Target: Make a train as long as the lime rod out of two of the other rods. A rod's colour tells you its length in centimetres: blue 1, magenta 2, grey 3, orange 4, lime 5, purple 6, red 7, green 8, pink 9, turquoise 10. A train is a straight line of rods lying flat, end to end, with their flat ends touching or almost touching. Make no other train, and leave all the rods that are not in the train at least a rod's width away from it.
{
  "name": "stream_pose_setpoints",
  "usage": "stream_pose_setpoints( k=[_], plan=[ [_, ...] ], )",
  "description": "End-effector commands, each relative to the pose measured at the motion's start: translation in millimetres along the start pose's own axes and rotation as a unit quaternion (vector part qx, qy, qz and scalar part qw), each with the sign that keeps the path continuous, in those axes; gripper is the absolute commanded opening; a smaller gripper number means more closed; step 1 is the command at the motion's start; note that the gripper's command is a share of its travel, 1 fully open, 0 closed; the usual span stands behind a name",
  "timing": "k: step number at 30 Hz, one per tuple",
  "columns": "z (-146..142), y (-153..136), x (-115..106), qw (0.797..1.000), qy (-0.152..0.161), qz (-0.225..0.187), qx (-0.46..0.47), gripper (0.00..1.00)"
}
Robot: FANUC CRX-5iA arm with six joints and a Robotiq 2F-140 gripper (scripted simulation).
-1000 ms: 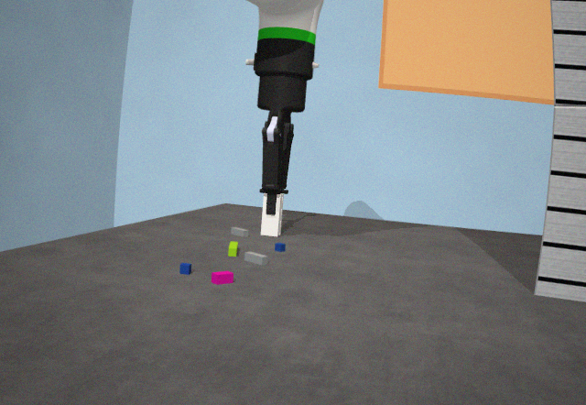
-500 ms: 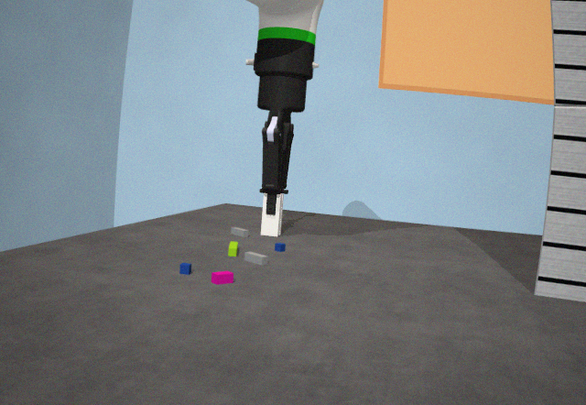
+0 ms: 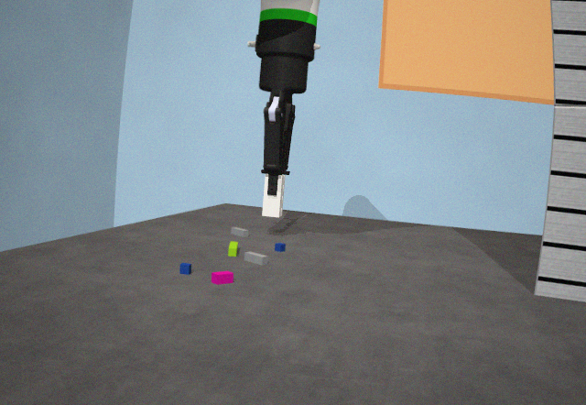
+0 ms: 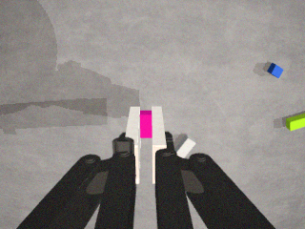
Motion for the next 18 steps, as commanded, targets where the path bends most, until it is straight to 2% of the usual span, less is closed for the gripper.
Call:
stream_pose_setpoints(
  k=[1, 2, 9, 18],
  plan=[
    [0.0, 0.0, -19.6, 1.0, 0.0, 0.0, 0.0, 0.03],
    [0.0, 0.0, -19.6, 1.0, 0.0, 0.0, 0.0, 0.03],
    [0.0, 0.0, -63.2, 1.0, 0.0, 0.0, 0.0, 0.03],
    [0.0, 0.0, -69.7, 1.0, 0.0, 0.0, 0.0, 0.03]
  ],
)
Point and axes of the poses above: the point where the finger pads meet when closed, its own x axis out along the fingers, its own z axis across the jaws, y = z × x, the point moved 10 cm from there along -x, back along the fingers, and after that the axes turned 5 degrees about -x, right-handed, at the moved point
